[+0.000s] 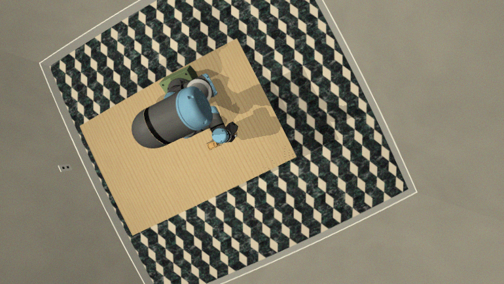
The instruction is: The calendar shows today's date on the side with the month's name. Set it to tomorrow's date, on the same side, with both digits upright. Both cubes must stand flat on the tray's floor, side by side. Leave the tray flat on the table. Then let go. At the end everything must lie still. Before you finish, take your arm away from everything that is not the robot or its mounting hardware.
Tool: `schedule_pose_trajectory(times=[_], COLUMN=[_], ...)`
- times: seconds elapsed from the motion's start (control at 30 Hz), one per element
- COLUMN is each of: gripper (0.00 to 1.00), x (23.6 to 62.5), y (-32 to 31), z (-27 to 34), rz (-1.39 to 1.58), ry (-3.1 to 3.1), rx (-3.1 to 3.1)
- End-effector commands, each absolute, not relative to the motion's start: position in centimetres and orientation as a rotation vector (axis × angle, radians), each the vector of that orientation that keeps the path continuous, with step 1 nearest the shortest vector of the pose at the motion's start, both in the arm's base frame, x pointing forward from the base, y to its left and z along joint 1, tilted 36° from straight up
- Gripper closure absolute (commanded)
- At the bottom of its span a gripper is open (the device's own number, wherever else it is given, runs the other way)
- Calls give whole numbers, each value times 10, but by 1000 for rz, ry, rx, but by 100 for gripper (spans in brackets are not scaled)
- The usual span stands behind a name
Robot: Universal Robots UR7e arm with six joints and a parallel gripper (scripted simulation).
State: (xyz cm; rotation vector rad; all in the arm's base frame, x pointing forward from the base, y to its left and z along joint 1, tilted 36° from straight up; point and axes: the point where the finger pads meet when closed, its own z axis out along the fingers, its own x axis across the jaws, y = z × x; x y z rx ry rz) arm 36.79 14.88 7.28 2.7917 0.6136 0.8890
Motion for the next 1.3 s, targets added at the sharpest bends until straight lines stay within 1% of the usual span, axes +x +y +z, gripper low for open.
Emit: schedule_pose_trajectory(times=[0.0,0.67,0.7,1.27], gripper=[10,10,40,40], x=[368,368,368,368], y=[149,149,149,149], z=[73,73,73,73], rz=[891,891,891,891], ry=[614,614,614,614], rx=[2791,2791,2791,2791])
